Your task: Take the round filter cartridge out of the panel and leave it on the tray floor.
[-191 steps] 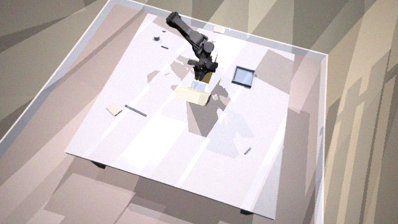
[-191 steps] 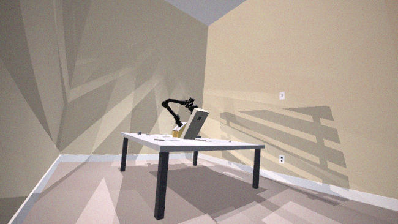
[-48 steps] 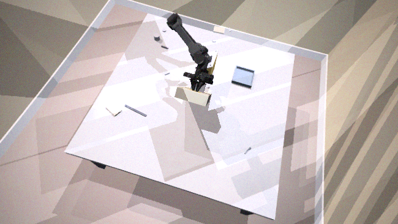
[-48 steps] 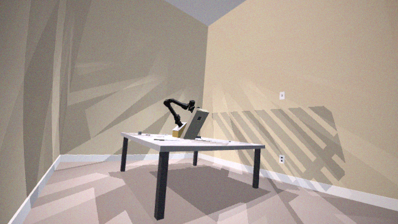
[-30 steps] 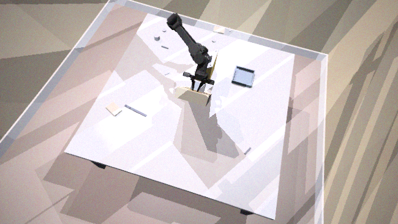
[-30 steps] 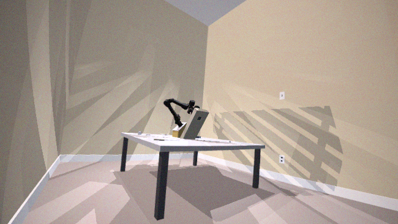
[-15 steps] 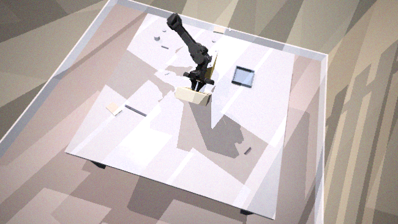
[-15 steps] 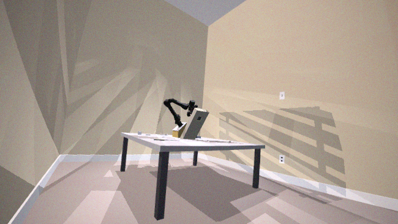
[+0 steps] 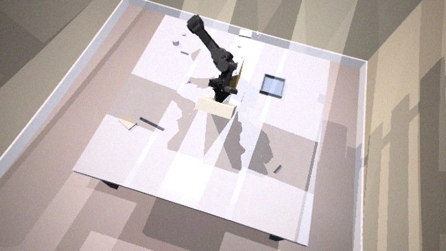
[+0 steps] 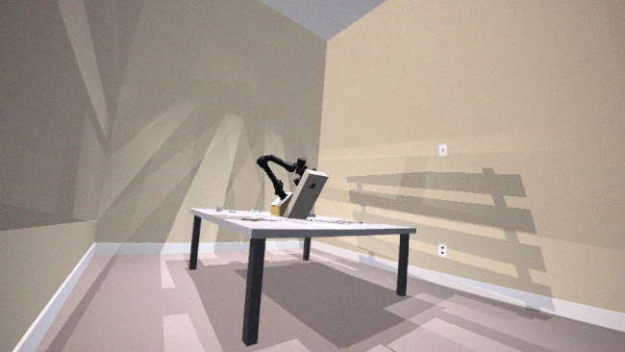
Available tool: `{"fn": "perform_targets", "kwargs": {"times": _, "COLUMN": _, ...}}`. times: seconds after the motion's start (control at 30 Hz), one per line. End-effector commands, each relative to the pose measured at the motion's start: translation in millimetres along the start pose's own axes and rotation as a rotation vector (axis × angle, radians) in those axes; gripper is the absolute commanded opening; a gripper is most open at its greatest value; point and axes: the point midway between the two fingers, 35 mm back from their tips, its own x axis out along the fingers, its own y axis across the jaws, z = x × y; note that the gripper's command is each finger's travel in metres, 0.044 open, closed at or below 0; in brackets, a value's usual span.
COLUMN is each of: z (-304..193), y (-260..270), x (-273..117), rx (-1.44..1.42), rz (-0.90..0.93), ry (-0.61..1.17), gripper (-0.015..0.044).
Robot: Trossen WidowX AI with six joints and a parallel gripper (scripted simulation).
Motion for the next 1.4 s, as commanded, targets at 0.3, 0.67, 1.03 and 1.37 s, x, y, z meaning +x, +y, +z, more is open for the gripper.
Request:
{"fn": "perform_targets", "kwargs": {"times": 0.3, "z": -2.9, "y": 3.7, "x": -46.3, "rx": -0.014, "rz": 0.004, "ry": 0.023, "gripper": 0.0000}}
{"fn": "perform_targets", "kwargs": {"times": 0.67, "z": -0.4, "y": 0.3, "x": -72.1, "rx": -0.046, "rz": 0.006, "ry": 0.011, "gripper": 0.0000}}
{"fn": "perform_targets", "kwargs": {"times": 1.03, "z": -15.6, "y": -14.4, "x": -69.0, "rx": -0.046, "rz": 0.006, "ry": 0.011, "gripper": 0.0000}}
{"fn": "perform_targets", "kwargs": {"times": 1.37, "z": -39.3, "y": -38.6, "x": -64.7, "rx": -0.047, "rz": 0.006, "ry": 0.011, "gripper": 0.0000}}
